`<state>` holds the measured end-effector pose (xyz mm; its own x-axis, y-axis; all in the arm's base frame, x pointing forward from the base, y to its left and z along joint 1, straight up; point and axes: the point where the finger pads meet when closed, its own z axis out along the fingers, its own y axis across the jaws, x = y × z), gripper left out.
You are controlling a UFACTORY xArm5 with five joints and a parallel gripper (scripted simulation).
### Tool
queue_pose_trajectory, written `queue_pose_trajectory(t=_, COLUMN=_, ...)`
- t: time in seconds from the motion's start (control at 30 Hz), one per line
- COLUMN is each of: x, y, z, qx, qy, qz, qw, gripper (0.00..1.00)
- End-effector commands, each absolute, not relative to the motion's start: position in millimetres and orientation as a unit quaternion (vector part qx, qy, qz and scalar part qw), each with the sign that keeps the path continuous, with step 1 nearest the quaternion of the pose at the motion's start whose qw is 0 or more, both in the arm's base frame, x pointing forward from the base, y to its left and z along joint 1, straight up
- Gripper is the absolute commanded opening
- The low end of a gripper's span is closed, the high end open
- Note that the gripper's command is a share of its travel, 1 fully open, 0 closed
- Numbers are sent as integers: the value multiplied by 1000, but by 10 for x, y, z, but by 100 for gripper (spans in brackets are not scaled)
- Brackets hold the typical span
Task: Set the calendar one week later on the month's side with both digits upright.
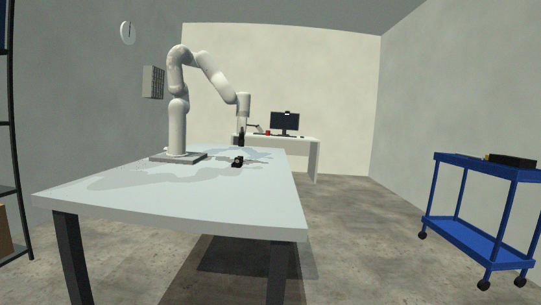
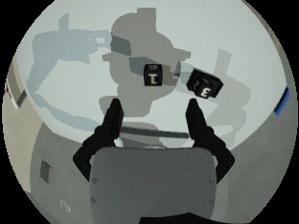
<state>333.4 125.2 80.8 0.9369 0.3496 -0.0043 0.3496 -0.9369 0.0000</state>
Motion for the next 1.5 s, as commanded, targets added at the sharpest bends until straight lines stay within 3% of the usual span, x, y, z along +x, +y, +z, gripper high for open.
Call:
queue_pose_trajectory(t=0.0, x=3345, y=1256, z=818, qx=984, qy=178, qz=0, qw=0, gripper=100)
queue_pose_trajectory(t=0.3, x=3344, y=1258, z=820, qx=978, qy=207, qz=0, qw=0, gripper=100)
queue_pose_trajectory(t=1.47, x=3332, y=1287, z=853, qx=704, qy=711, qz=-1, qw=0, gripper=100)
